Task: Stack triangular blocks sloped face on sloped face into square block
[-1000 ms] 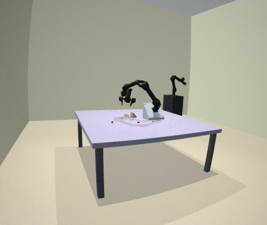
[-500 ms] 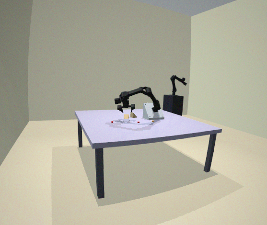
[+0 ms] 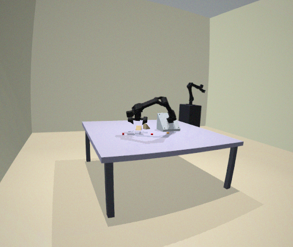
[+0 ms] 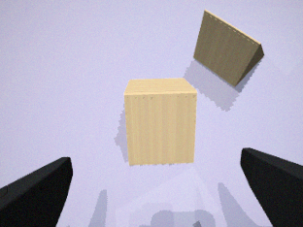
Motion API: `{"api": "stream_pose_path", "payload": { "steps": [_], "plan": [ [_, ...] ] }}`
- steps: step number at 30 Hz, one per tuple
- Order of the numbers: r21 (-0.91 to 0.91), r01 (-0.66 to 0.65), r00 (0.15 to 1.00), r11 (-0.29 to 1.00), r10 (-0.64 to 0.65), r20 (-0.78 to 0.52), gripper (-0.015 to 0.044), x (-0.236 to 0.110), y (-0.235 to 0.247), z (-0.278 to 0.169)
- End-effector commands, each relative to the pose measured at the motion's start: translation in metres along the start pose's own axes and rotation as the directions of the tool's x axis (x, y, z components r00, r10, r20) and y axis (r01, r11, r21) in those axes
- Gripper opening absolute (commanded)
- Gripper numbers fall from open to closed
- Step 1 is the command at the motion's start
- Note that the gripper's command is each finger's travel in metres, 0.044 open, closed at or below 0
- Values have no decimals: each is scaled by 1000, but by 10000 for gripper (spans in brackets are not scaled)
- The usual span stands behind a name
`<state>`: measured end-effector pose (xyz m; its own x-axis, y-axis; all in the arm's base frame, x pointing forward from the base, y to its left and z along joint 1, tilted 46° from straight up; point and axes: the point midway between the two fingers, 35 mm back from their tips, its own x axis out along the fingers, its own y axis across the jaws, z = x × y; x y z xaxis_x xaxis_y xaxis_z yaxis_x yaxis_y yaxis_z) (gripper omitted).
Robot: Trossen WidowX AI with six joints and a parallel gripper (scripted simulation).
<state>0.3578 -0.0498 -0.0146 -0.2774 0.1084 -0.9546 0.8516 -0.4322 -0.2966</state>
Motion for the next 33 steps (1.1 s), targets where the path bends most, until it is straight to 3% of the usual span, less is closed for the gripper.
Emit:
{"api": "stream_pose_path", "payload": {
  "steps": [1,7,14,21,29,33],
  "plan": [
    [5,17,1000,1000,-17,11,440,33,-2,1],
    [5,19,1000,1000,-19,11,440,77,-6,3],
    [5,19,1000,1000,-19,11,440,78,-6,4],
    [1,23,1000,1000,-23,11,256,77,-7,3],
    [1,23,1000,1000,-23,11,203,77,-7,3],
    [1,23,1000,1000,-23,11,98,77,-7,4]
  ]
}}
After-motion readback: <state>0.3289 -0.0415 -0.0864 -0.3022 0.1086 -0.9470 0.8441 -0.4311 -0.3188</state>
